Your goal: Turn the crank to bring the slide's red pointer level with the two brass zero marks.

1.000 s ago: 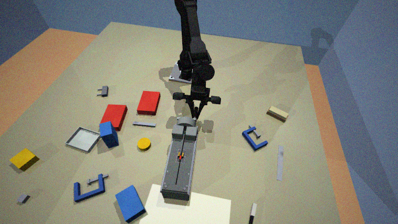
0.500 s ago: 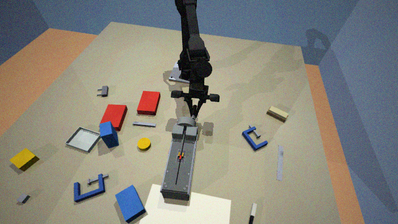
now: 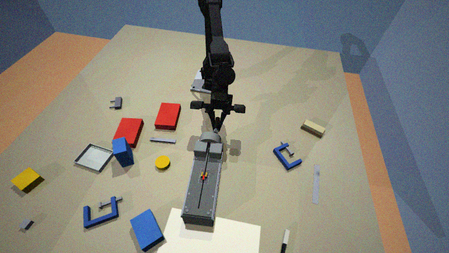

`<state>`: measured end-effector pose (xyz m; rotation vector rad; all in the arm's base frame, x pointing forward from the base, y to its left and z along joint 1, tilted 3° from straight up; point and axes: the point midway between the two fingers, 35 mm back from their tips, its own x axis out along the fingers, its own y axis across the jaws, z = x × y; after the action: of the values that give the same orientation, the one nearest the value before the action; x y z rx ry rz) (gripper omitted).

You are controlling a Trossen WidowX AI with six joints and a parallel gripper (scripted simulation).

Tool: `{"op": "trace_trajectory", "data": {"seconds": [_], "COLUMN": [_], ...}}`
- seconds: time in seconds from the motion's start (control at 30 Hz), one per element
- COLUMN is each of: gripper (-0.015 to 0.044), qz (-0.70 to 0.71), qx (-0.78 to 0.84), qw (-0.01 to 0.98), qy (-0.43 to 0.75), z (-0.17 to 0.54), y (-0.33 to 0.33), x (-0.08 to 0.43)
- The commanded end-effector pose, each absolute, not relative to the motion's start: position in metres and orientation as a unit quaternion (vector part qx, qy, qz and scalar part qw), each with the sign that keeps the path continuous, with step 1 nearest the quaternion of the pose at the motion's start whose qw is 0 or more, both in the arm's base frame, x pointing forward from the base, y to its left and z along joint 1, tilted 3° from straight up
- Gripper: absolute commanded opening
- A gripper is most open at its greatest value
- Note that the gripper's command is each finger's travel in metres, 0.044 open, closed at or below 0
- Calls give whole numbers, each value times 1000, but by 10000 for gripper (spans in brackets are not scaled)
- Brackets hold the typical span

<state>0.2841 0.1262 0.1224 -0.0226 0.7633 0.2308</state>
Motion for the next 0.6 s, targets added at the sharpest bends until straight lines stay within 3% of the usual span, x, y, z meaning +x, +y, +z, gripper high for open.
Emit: {"op": "trace_trajectory", "data": {"seconds": [0.0,0.57], "gripper": [0,0], "qz": [103,103], "qx": [-11,-12], "qw": [925,925], "qy": [366,366], "z": [127,127], "y": [118,108], "x": [285,288]}}
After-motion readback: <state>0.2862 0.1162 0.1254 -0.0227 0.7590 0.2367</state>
